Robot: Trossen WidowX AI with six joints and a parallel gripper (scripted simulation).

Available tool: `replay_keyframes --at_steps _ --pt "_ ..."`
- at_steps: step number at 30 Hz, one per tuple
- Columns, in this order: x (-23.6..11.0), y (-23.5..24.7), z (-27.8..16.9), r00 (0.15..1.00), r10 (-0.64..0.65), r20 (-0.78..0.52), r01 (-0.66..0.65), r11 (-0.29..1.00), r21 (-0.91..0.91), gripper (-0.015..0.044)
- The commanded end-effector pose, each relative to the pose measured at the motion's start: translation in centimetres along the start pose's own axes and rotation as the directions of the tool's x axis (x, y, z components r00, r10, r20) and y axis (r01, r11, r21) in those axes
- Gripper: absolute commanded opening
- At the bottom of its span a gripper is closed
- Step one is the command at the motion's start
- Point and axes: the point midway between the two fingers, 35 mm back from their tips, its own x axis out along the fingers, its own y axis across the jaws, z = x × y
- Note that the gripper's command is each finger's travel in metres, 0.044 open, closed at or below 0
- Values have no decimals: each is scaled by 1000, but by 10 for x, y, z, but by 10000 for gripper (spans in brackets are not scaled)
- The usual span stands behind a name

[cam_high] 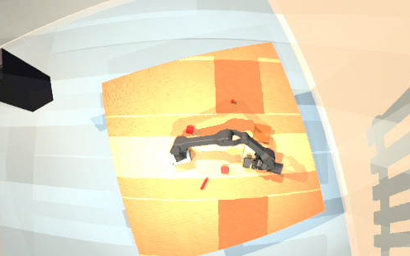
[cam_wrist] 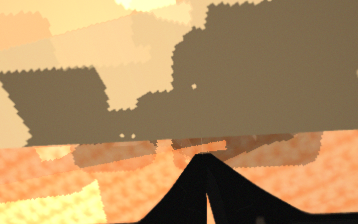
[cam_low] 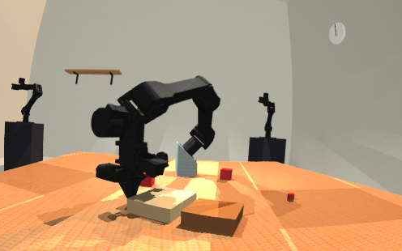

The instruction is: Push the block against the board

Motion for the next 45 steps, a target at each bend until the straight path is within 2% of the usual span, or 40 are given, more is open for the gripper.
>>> replay_keyframes --at_steps 1,45 --pt "-3 -2 -1 1000 -17 9 17 1000 11 0" --pt "-4 -2 31 1000 -18 10 18 1000 11 0"
